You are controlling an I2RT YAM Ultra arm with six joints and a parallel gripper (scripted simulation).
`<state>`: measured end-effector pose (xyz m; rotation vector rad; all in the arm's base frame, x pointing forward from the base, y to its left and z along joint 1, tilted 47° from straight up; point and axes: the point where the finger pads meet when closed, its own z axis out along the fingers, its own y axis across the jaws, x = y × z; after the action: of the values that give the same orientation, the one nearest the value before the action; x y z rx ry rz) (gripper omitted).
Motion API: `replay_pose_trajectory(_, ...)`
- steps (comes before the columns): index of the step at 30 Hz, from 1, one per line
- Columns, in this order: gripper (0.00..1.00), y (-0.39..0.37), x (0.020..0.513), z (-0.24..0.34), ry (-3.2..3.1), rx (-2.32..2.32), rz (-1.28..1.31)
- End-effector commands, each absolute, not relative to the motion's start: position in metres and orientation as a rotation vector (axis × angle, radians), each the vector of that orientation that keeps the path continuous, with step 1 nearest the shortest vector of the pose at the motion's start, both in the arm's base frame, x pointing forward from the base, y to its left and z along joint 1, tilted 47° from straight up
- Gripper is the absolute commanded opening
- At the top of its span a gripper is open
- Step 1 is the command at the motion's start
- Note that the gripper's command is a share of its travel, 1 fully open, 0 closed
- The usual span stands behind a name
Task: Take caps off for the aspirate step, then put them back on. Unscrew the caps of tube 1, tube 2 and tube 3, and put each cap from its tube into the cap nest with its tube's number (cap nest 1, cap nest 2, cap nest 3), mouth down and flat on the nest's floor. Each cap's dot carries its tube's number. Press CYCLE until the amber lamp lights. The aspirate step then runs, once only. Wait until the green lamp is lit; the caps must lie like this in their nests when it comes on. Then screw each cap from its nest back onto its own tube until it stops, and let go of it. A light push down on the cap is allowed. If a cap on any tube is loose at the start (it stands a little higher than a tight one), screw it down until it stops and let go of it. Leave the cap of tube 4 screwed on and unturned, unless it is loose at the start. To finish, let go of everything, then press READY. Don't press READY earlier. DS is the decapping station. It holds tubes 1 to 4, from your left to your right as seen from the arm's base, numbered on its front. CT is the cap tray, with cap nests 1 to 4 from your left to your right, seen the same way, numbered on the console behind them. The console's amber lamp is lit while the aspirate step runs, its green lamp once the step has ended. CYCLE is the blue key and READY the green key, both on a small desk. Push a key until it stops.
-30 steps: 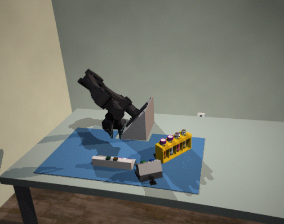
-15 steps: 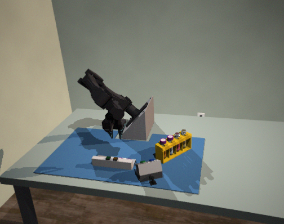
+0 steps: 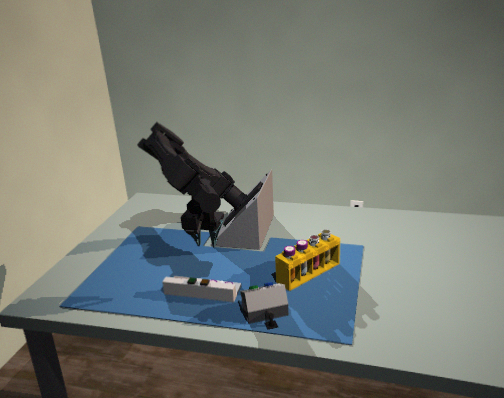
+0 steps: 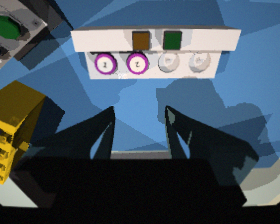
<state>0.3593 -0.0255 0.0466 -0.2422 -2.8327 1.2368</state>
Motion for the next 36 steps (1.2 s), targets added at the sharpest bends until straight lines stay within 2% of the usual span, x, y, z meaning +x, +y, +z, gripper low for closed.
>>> replay_pose_trajectory(1, 0.47, -0.017, 0.362, 0.049, -2.853, -0.219, 1.240)
replay_pose_trajectory(16, 0.47, -0.017, 0.362, 0.049, -2.853, -0.219, 1.240)
replay_pose_trajectory(20, 0.49, 0.005, 0.352, 0.026, -2.899, -0.719, 1.282)
replay_pose_trajectory(27, 0.49, 0.028, 0.342, 0.003, -2.867, -1.222, 1.291)
replay_pose_trajectory(36, 0.49, 0.067, 0.325, -0.036, -2.866, -1.235, 1.289)
